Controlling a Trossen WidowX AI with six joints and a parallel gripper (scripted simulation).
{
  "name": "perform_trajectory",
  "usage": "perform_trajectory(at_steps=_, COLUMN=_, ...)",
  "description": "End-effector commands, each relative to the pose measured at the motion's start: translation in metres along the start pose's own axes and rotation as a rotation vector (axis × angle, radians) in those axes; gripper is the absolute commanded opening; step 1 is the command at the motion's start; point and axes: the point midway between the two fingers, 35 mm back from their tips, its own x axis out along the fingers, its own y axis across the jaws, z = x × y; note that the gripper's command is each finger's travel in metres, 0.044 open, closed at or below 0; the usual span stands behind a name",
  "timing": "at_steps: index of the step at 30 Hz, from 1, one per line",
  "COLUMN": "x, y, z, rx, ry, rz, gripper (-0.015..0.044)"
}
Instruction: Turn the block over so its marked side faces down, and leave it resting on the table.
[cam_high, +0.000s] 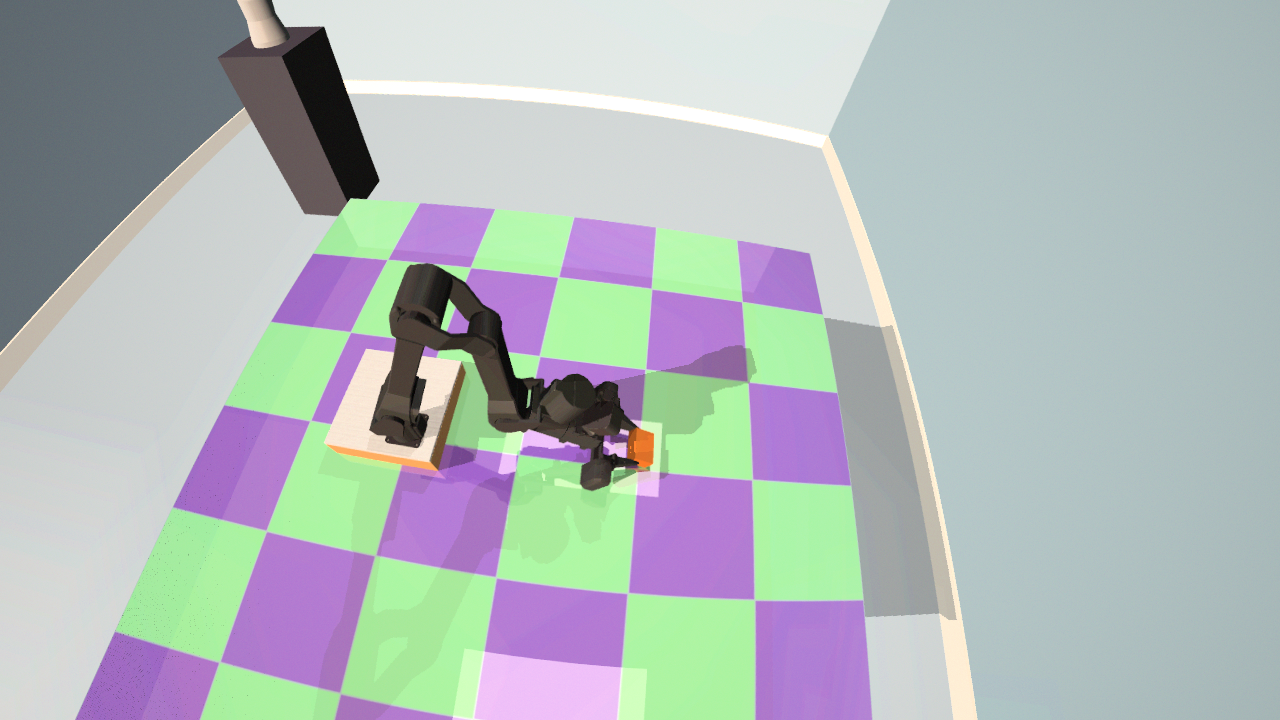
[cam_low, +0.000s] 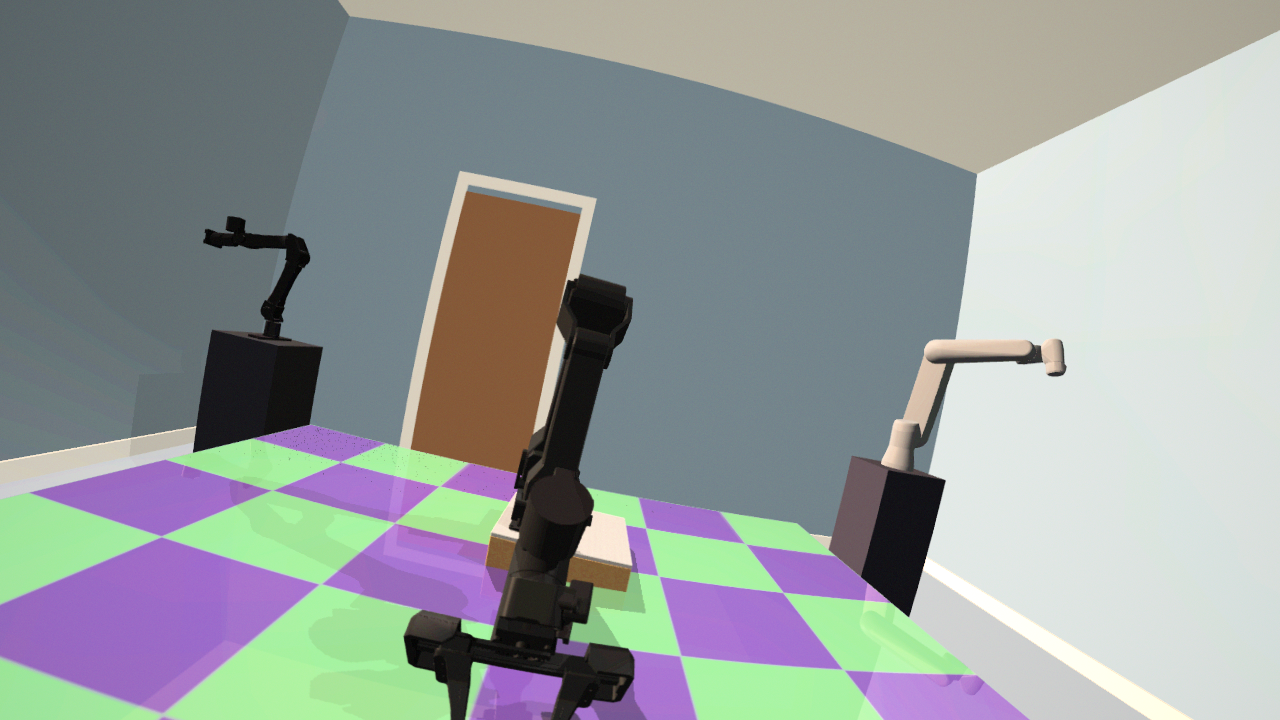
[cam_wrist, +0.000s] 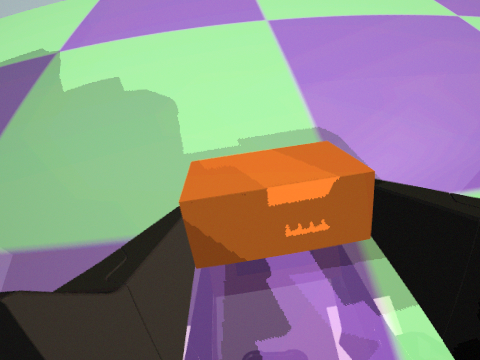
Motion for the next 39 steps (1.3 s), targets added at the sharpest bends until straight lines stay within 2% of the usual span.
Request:
perform_trajectory(at_steps=1, x=-0.003, y=-0.002, z=-0.012, rx=0.008, ry=-0.018, rz=-0.013, gripper=0.0)
perform_trajectory(at_steps=15, x=-0.02, y=-0.003, z=-0.011, rx=0.026, ry=-0.167, rz=-0.017, gripper=0.0)
perform_trajectory(at_steps=29, x=-0.02, y=-0.003, z=-0.011, rx=0.026, ry=-0.17, rz=-0.017, gripper=0.0)
perform_trajectory(at_steps=39, x=-0.02, y=-0.003, z=-0.011, rx=0.026, ry=-0.17, rz=-0.017, gripper=0.0263)
